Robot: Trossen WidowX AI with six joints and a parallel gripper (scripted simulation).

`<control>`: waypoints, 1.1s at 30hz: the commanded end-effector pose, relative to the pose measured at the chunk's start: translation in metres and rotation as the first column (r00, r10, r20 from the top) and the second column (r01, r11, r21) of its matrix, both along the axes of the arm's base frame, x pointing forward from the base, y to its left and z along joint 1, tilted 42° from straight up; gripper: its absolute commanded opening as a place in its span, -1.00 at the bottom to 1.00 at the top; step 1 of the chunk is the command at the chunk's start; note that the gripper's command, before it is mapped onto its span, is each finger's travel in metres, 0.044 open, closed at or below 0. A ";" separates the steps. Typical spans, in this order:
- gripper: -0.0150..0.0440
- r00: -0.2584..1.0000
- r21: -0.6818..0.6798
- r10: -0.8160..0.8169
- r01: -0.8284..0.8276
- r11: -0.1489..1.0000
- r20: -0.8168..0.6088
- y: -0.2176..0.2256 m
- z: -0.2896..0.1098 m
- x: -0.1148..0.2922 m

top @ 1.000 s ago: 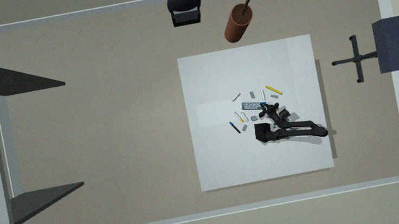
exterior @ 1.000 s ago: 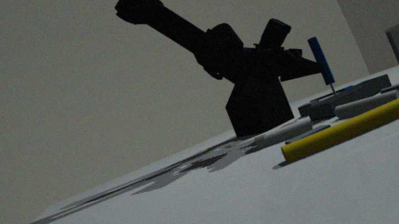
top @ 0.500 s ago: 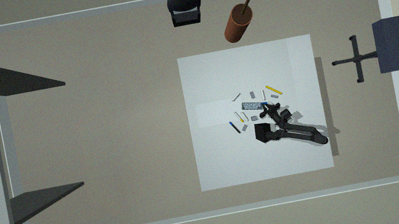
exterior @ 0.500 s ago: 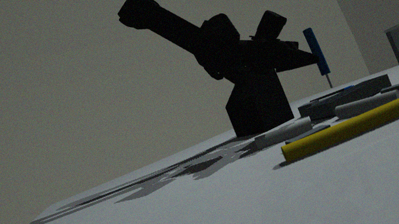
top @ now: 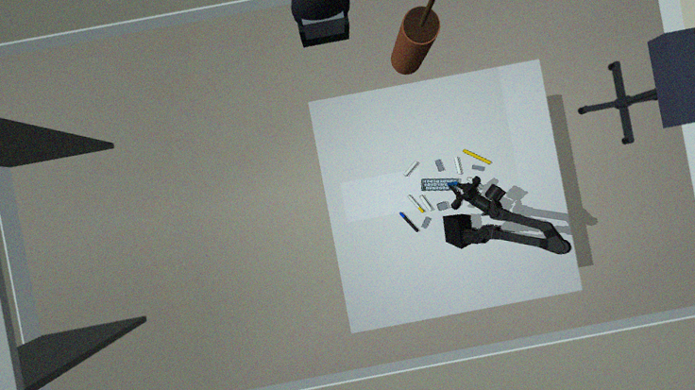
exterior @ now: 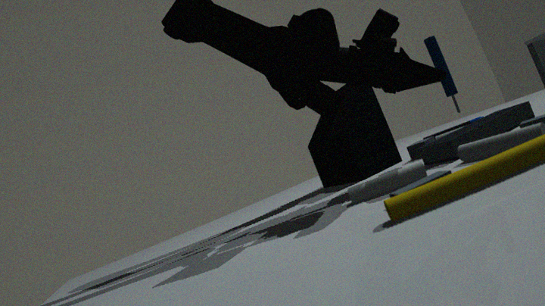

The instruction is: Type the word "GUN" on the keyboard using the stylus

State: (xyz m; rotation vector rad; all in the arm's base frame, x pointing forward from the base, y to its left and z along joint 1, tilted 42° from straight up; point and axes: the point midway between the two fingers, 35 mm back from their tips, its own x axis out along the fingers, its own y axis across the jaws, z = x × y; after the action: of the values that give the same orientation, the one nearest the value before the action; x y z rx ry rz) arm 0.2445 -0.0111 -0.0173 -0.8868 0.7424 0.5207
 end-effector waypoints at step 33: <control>-0.49 0.979 0.012 0.166 -0.166 0.986 -0.121 0.009 -0.014 -0.011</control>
State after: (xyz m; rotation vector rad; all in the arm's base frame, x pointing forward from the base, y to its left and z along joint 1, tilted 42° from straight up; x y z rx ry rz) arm 0.2338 0.0002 -0.0274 -0.9252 0.7858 0.7236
